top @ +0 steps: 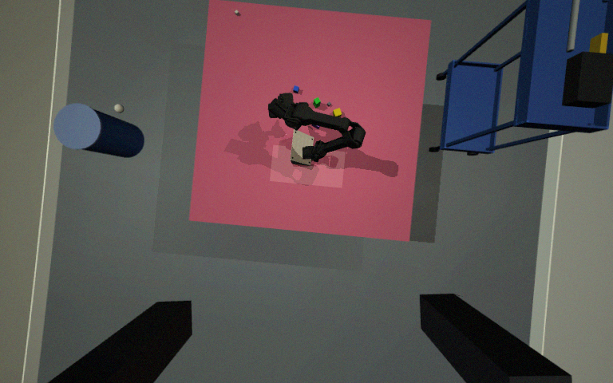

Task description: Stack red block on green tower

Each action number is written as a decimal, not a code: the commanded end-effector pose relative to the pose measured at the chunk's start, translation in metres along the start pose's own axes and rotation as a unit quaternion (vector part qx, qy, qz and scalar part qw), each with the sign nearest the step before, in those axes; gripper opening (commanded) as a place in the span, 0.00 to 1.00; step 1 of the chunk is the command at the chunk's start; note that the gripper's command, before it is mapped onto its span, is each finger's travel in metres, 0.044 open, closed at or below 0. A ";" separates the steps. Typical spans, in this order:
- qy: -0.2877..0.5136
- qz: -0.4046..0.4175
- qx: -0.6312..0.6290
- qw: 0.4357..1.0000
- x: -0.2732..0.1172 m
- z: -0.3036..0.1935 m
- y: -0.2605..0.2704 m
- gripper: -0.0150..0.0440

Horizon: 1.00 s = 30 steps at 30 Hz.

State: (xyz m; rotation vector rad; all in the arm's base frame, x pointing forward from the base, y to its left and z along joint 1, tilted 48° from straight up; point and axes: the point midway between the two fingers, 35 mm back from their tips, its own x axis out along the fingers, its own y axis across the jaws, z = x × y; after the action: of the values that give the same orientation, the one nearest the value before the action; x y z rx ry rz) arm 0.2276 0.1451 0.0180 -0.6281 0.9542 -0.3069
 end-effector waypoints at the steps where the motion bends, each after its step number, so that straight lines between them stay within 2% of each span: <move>1: 0.079 -0.020 -0.040 0.996 0.022 0.000 -0.009 1.00; 17: 0.359 -0.015 -0.151 0.921 0.086 -0.018 -0.053 1.00; 30: 0.369 -0.013 -0.155 0.916 0.097 -0.021 -0.056 1.00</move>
State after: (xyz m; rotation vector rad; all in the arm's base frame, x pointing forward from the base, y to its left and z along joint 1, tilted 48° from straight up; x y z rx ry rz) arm 0.2635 0.0491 -0.0150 -0.8374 1.7420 -0.4360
